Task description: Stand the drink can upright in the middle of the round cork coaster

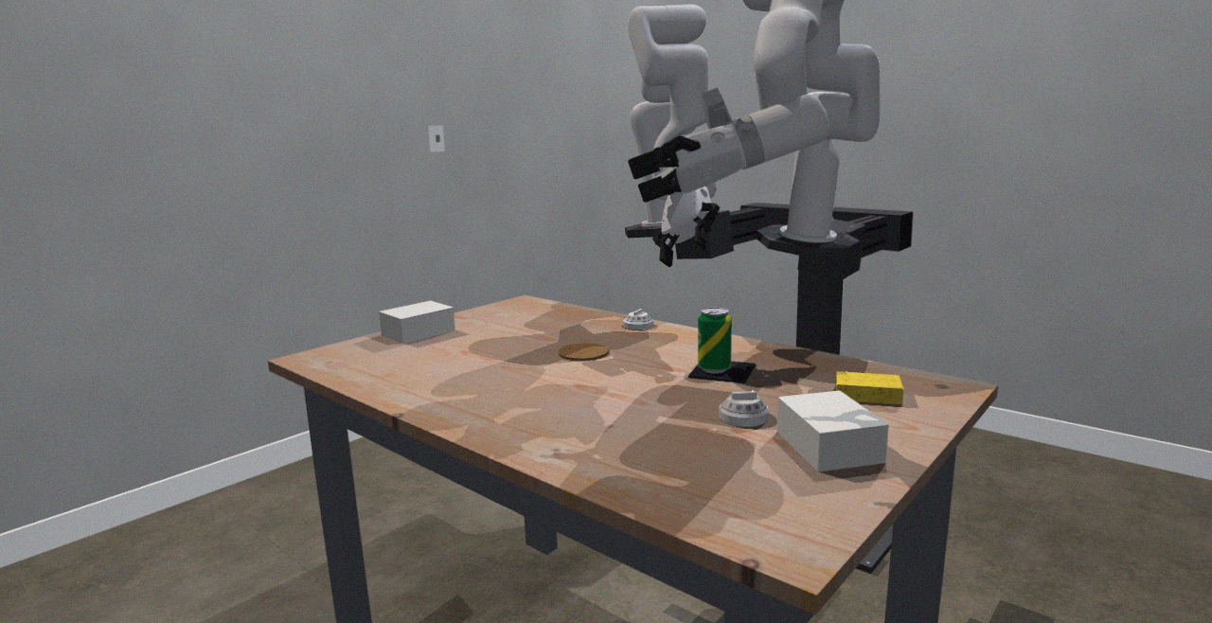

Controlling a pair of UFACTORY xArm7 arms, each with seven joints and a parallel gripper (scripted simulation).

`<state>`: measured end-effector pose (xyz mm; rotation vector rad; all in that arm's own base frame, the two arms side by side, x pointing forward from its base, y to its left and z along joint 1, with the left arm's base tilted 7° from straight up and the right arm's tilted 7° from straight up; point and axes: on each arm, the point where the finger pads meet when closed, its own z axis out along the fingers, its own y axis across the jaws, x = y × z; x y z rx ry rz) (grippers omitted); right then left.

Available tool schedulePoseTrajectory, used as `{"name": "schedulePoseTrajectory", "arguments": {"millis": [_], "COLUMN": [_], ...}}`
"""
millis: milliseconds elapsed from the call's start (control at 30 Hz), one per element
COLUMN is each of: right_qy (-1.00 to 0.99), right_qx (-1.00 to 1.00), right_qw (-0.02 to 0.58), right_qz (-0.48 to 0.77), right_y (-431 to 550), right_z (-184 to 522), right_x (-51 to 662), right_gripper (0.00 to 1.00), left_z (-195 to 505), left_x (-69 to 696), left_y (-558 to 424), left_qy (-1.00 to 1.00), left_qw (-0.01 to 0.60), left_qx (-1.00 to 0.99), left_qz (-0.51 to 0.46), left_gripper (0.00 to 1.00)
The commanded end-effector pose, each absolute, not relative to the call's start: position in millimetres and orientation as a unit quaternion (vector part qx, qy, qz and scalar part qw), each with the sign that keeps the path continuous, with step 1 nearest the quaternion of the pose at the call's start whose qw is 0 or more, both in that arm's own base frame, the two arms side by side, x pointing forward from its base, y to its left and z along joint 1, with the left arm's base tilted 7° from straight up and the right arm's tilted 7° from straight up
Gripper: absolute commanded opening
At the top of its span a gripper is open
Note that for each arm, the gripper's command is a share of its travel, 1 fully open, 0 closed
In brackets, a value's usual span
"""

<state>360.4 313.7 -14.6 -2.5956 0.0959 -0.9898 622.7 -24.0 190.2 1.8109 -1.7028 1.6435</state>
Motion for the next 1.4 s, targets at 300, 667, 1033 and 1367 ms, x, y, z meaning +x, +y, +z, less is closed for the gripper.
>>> {"name": "schedulePoseTrajectory", "arguments": {"millis": [300, 667, 1033, 1367], "right_qy": [0.034, 0.035, 0.060, 0.110], "right_qx": [-0.918, -0.918, -0.922, -0.927], "right_qw": [0.182, 0.181, 0.169, 0.145], "right_qz": [-0.351, -0.351, -0.344, -0.328], "right_y": [314.7, 314.3, 296.8, 254.6], "right_z": [-13.1, -13.1, -10.8, -4.1], "right_x": [361.0, 361.6, 383.5, 426.2], "right_gripper": [1.00, 1.00, 1.00, 1.00], "left_z": [192.5, 177.8, 75.7, 48.3], "left_x": [623.6, 614.7, 527.0, 501.4], "left_y": [-24.2, -29.8, -49.7, -54.9], "left_qy": [-0.570, -0.576, -0.626, -0.629], "left_qw": [0.080, 0.090, 0.129, 0.132], "left_qx": [0.604, 0.617, 0.708, 0.717], "left_qz": [0.551, 0.529, 0.299, 0.270], "left_gripper": [1.00, 1.00, 1.00, 1.00]}}
